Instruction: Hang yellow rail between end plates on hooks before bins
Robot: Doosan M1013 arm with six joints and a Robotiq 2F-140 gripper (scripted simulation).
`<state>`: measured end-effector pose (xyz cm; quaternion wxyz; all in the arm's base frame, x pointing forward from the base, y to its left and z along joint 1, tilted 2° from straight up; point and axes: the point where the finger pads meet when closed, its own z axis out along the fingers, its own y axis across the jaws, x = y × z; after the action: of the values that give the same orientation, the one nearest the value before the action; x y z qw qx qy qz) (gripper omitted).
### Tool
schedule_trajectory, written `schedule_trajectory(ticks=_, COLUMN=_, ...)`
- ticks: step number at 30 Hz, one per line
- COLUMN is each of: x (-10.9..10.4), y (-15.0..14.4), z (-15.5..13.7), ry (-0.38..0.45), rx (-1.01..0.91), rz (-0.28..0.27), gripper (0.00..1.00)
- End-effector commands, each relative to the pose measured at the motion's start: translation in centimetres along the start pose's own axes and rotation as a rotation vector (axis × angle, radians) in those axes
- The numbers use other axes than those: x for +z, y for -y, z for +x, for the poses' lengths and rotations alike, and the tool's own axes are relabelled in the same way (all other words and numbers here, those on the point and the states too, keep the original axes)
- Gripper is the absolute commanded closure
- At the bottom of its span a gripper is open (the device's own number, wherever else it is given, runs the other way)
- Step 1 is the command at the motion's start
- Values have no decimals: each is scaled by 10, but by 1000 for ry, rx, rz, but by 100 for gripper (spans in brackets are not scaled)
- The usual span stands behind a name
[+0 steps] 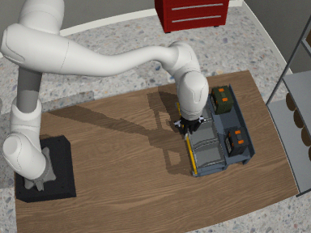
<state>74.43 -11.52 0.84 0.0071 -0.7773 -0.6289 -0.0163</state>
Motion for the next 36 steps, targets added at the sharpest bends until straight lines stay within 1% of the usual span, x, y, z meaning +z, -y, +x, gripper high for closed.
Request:
schedule_trajectory(ticks=1, x=2, y=0, z=1, ry=2, rx=-2, rz=-8, gripper=90)
schedule_trajectory(ticks=6, x=1, y=0, z=0, ry=0, rx=0, rz=-2, gripper=90)
schedule_trajectory(ticks=10, x=6, y=1, z=1, ry=2, rx=-2, rz=-8, gripper=90)
schedule_trajectory(ticks=22, x=6, y=1, z=1, ry=2, rx=-2, rz=-8, gripper=90)
schedule_trajectory(ticks=23, x=3, y=0, z=0, ry=1, rx=0, rz=-5, gripper=90)
schedule_trajectory(ticks=27, x=7, y=1, z=1, ry=2, rx=-2, rz=-8, gripper=90)
schedule_trajectory(ticks=36, x=7, y=1, z=1, ry=2, rx=-2, rz=-8, gripper=90)
